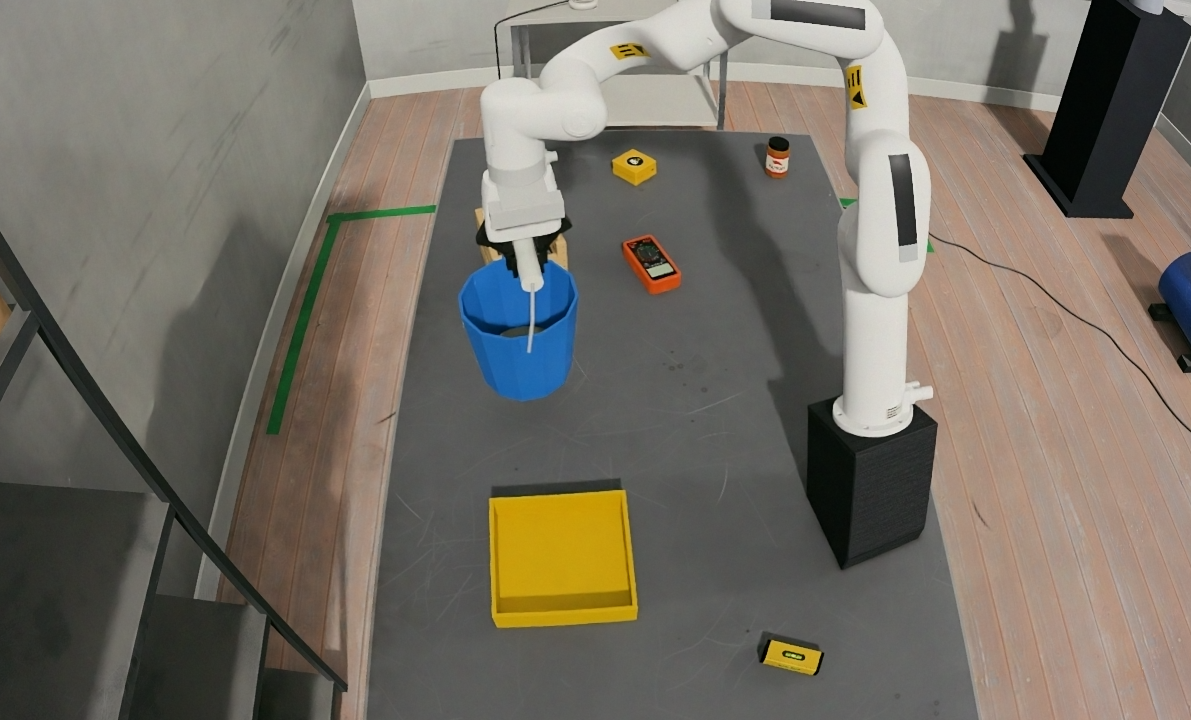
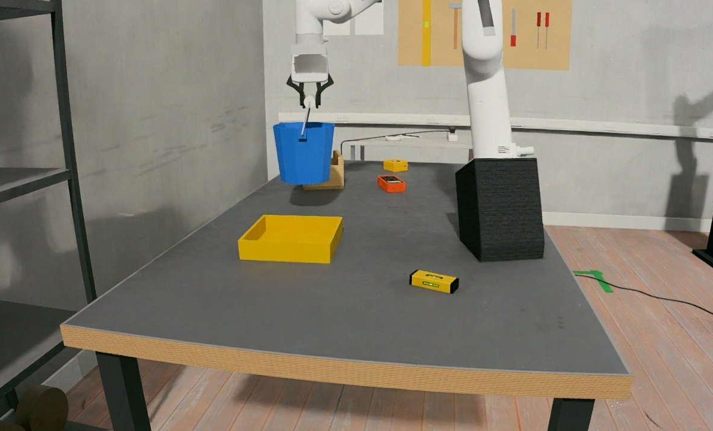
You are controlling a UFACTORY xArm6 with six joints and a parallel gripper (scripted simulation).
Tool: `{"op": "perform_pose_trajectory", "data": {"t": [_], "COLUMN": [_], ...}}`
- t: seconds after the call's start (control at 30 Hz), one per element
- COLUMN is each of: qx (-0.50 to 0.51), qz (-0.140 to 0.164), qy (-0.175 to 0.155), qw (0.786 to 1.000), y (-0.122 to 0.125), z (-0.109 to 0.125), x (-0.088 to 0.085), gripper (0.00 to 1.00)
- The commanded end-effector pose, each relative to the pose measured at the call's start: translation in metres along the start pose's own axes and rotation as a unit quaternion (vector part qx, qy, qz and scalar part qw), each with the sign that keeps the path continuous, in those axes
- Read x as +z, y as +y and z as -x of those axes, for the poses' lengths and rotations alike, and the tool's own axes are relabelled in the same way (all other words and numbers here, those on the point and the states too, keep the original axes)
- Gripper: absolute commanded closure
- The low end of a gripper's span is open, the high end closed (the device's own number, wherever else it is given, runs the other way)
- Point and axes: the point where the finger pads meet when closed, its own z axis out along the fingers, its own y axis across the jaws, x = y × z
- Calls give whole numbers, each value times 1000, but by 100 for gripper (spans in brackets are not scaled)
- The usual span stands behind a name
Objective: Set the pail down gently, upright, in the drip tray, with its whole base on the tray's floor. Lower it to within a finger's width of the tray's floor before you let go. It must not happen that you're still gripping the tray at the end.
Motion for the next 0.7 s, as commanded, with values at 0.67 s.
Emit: {"op": "perform_pose_trajectory", "data": {"t": [0.67], "qx": [1], "qz": [2], "qy": [-1], "qw": [1000], "y": [2], "z": [-29], "x": [-2], "gripper": [100]}}
